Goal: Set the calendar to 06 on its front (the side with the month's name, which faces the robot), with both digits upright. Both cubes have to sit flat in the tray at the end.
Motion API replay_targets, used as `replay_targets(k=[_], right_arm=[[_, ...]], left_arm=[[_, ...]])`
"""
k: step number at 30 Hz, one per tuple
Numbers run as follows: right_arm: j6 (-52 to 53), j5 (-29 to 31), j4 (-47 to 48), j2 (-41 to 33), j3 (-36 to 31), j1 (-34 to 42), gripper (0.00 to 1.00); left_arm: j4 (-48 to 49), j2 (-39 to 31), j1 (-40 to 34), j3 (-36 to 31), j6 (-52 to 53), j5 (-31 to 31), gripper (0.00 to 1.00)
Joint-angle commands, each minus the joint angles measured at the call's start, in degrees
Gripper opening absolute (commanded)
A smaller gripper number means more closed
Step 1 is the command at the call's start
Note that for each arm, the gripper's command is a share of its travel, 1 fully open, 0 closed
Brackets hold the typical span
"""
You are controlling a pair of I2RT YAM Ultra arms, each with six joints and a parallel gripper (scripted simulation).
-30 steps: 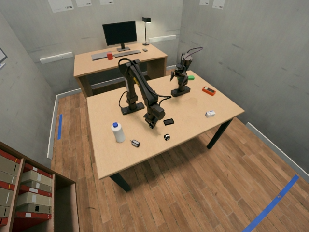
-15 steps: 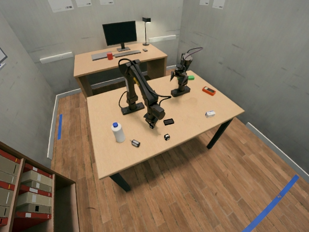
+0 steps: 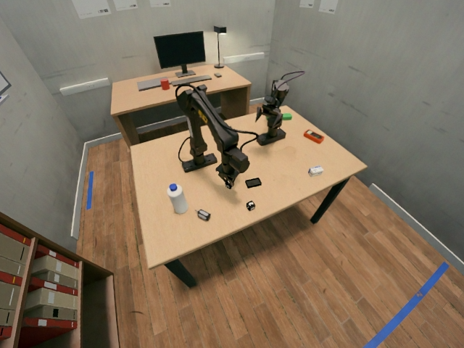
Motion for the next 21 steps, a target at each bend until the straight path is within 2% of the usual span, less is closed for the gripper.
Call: replay_targets(k=[1, 5, 10, 12, 13, 21], right_arm=[[-0.47, -0.26, -4.97, -1.59, 2.50, -0.08, 0.26], [3.98, -0.30, -4.29, -0.61, 3.06, 1.31, 0.26], [14.24, -0.59, -4.59, 3.97, 6.99, 9.76, 0.26], [14.24, -0.59, -4.59, 3.97, 6.99, 9.76, 0.26], [15.88, -0.37, -4.87, 5.60, 8.66, 11.37, 0.26], [21.09, -0.30, -5.95, 11.75, 15.53, 18.10, 0.26]], left_arm=[[1.03, -0.48, 0.36, 0.12, 0.27, 0.75, 1.00], [-0.63, -0.30, 0.45, 0.17, -2.12, -1.43, 1.00], [-6.41, 2.29, -0.68, 1.89, -11.15, -7.68, 1.00], [-6.41, 2.29, -0.68, 1.89, -11.15, -7.68, 1.00], [-7.69, 2.89, -0.61, 2.31, -14.19, -10.90, 1.00], [-13.36, 5.59, 3.06, 4.84, -26.42, -24.73, 1.00]])
